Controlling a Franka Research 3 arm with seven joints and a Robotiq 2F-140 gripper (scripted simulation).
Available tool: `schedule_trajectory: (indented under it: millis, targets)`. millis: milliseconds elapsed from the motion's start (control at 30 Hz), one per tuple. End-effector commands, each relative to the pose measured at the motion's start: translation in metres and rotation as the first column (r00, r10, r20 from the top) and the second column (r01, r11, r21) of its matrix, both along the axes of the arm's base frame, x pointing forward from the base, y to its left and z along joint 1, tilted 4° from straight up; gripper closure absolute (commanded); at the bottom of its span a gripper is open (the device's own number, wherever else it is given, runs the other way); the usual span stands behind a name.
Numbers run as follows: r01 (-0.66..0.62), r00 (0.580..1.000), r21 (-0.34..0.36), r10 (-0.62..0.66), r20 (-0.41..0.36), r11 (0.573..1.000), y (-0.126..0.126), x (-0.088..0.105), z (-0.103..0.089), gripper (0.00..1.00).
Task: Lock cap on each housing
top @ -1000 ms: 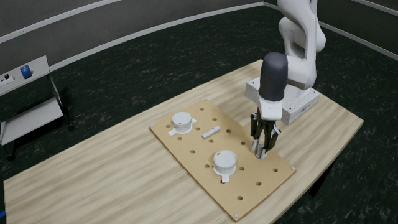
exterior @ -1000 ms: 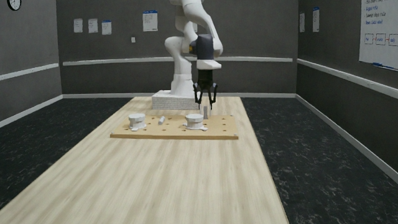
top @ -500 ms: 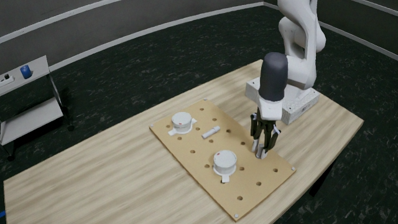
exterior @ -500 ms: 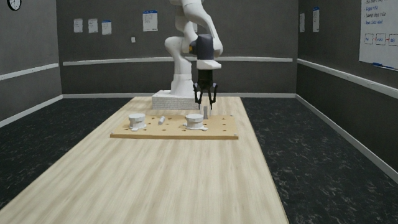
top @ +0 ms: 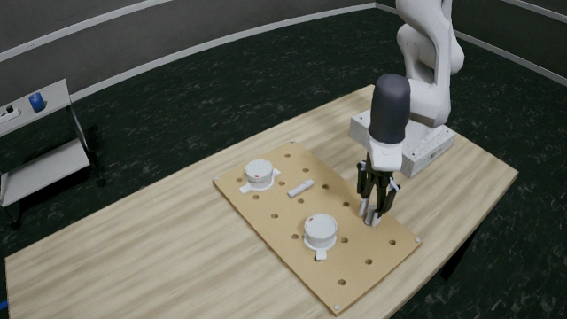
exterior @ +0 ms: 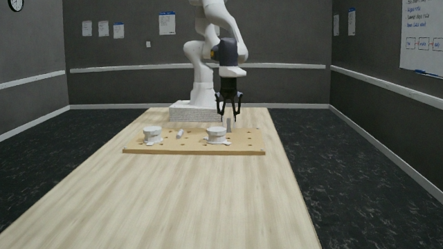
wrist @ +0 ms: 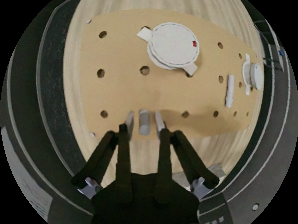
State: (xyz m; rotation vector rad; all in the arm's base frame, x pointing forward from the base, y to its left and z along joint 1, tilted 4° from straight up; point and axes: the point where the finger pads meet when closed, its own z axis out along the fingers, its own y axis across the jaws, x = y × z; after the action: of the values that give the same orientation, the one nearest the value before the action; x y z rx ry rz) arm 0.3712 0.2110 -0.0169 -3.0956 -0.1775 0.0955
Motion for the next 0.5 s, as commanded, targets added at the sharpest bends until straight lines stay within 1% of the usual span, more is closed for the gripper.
schedule_trajectory:
  millis: [0, 233, 467]
  targets:
    - [0.002, 1.0, 0.001, -0.002, 0.001, 1.0, 0.001, 0.001, 0.003, 0.64]
    - [0.002, 1.0, 0.001, -0.002, 0.001, 1.0, 0.0, 0.001, 0.008, 0.64]
    - [0.002, 1.0, 0.001, -0.002, 0.001, 1.0, 0.0, 0.002, 0.018, 0.64]
